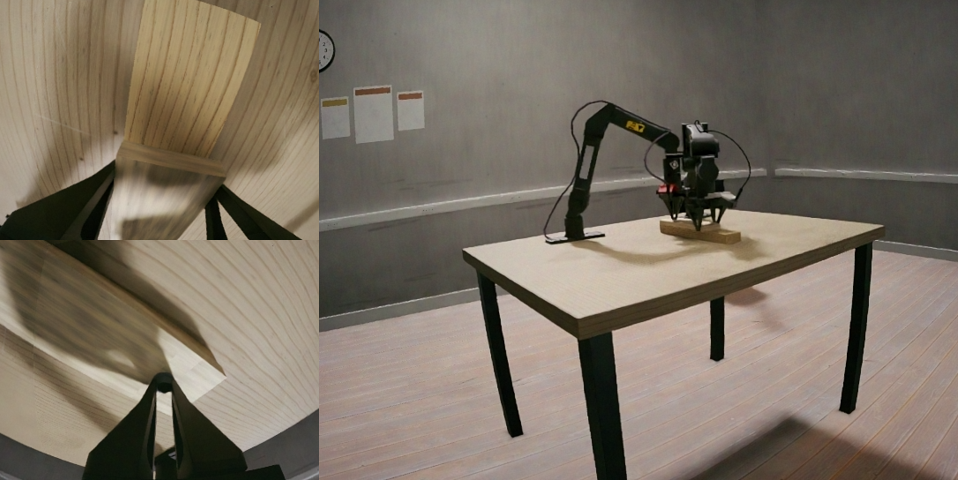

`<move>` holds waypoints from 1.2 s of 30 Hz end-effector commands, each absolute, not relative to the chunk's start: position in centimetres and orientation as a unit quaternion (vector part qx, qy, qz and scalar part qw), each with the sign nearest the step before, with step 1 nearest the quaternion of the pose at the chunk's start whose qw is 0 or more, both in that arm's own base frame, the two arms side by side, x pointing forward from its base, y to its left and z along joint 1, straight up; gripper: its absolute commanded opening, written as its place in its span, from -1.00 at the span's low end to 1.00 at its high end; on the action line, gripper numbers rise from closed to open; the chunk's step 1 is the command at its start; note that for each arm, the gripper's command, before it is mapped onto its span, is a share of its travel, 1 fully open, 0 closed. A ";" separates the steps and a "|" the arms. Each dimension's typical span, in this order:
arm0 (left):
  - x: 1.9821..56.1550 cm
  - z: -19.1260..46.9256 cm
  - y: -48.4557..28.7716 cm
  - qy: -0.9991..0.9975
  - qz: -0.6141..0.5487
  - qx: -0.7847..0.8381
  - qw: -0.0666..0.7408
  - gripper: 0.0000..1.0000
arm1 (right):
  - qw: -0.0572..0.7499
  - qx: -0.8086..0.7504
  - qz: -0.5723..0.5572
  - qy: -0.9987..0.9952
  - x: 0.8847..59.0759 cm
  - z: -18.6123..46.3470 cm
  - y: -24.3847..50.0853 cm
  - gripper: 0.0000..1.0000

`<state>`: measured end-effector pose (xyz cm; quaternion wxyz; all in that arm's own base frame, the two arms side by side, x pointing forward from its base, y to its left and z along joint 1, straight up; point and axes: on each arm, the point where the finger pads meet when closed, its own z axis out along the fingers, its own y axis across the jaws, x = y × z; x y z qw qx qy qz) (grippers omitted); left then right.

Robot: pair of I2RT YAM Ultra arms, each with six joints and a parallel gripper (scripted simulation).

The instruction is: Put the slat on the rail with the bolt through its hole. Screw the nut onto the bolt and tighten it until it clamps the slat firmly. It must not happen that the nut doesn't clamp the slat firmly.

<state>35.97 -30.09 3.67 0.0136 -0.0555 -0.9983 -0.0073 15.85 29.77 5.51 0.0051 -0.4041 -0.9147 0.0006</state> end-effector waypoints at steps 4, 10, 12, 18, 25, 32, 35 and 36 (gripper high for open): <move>36.1 4.2 -30.2 -0.998 -0.003 -0.055 0.008 0.45 | 0.005 -0.404 -0.005 -0.915 16.0 5.8 29.9 -0.32; 36.1 4.2 -30.2 -0.998 -0.003 -0.055 0.008 0.45 | 0.005 -0.404 -0.005 -0.915 16.0 5.8 29.9 -0.32; 36.1 4.2 -30.2 -0.998 -0.003 -0.055 0.008 0.45 | 0.005 -0.404 -0.005 -0.915 15.9 5.8 29.9 -0.32; 36.1 4.2 -30.2 -0.998 -0.003 -0.055 0.008 0.45 | 0.004 -0.347 -0.006 -0.938 16.0 5.9 29.9 -0.32; 36.1 4.2 -30.2 -0.998 -0.003 -0.055 0.008 0.45 | 0.002 -0.141 -0.006 -0.990 16.0 6.0 29.9 -0.32; 36.1 4.2 -30.2 -0.998 -0.003 -0.055 0.008 0.45 | 0.001 -0.005 -0.006 -1.000 16.0 6.1 29.9 -0.32; 36.1 4.2 -30.2 -0.998 -0.003 -0.055 0.008 0.45 | 0.000 0.074 -0.006 -0.997 16.0 6.1 29.9 -0.32; 36.1 4.2 -30.2 -0.998 -0.003 -0.055 0.008 0.45 | 0.000 0.097 -0.006 -0.995 16.0 6.1 29.9 -0.32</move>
